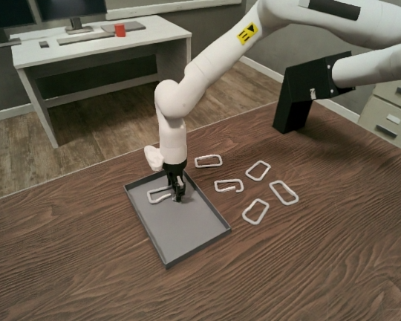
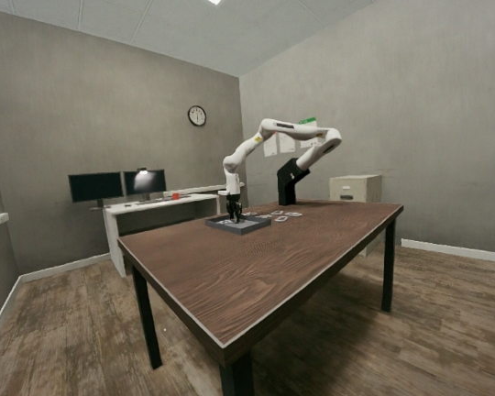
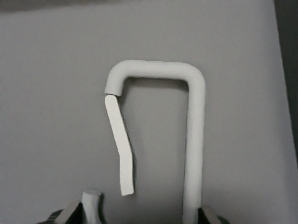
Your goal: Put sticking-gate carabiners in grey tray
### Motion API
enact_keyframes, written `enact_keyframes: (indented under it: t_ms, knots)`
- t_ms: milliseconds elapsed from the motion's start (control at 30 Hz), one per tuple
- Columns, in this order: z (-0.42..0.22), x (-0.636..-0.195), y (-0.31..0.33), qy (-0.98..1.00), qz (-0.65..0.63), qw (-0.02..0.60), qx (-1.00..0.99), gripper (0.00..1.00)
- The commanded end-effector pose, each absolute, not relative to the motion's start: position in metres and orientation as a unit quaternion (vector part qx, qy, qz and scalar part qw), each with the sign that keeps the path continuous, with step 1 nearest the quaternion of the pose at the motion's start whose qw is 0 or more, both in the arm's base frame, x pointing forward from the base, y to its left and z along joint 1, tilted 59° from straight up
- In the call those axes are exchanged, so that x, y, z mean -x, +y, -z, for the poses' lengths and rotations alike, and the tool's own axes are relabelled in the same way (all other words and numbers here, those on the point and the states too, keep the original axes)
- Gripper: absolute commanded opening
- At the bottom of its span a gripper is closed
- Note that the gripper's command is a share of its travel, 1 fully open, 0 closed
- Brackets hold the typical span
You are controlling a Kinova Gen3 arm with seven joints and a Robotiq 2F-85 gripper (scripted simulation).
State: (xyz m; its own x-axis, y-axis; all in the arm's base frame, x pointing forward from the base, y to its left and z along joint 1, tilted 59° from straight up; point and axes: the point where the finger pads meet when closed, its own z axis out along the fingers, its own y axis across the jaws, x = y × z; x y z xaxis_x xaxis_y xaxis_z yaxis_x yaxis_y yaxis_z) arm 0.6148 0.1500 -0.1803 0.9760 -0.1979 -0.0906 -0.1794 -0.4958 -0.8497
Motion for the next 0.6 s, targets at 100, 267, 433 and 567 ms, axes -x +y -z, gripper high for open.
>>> enact_keyframes:
  t_ms: [100, 267, 433, 567]
  knots:
    - [0.1797, -0.6158, 0.1485, 0.110, 0.011, 0.490, 0.865, 0.00]
    - [0.1808, -0.6163, 0.1501, 0.110, 0.011, 0.490, 0.865, 0.00]
    - [0.1808, -0.6163, 0.1501, 0.110, 0.011, 0.490, 0.865, 0.00]
    - [0.1808, -0.6163, 0.1501, 0.110, 0.011, 0.490, 0.865, 0.00]
